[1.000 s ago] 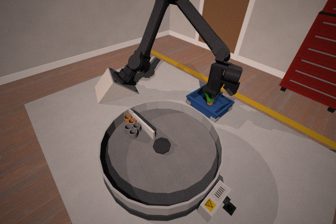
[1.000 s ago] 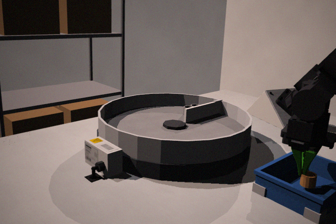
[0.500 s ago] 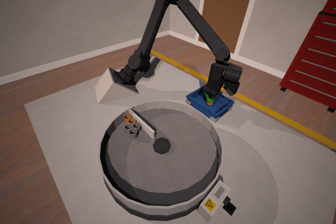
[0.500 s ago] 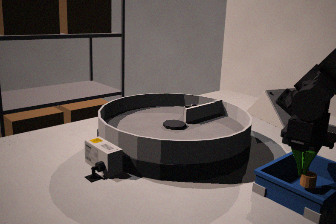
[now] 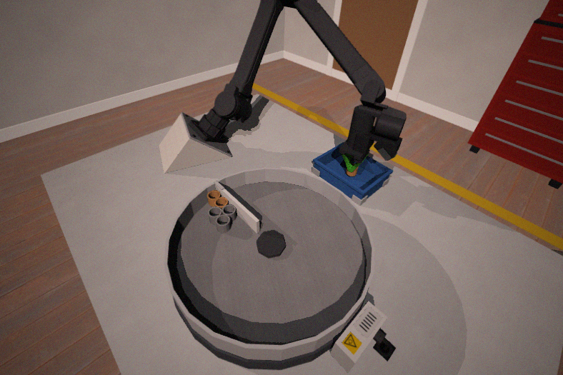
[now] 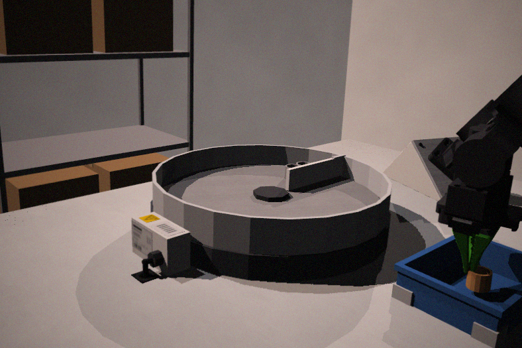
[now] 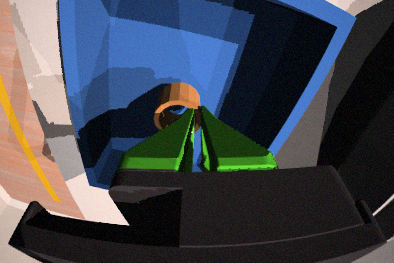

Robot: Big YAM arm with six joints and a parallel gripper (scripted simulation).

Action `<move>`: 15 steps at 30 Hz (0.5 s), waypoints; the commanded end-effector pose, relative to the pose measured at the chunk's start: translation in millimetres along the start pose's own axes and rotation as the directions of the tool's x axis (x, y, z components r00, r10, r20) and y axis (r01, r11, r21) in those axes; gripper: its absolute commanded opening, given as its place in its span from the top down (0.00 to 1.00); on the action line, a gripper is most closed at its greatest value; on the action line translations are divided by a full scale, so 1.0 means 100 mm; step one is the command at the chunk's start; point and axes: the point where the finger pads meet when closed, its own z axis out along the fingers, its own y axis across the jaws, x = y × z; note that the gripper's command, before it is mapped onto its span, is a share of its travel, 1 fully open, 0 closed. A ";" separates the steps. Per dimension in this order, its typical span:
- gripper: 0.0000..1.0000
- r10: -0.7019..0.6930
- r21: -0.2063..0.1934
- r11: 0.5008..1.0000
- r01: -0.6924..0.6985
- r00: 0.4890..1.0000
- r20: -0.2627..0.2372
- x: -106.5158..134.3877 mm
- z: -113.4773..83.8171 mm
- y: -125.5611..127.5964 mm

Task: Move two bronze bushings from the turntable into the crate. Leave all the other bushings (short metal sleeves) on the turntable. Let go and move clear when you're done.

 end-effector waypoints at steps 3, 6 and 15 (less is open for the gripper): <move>1.00 0.016 0.002 1.000 -0.016 1.000 -0.007 0.01 0.08 -0.05; 1.00 0.013 0.001 1.000 -0.013 1.000 -0.009 0.02 0.12 -0.05; 1.00 0.009 0.001 1.000 -0.009 1.000 0.001 0.02 0.07 -0.04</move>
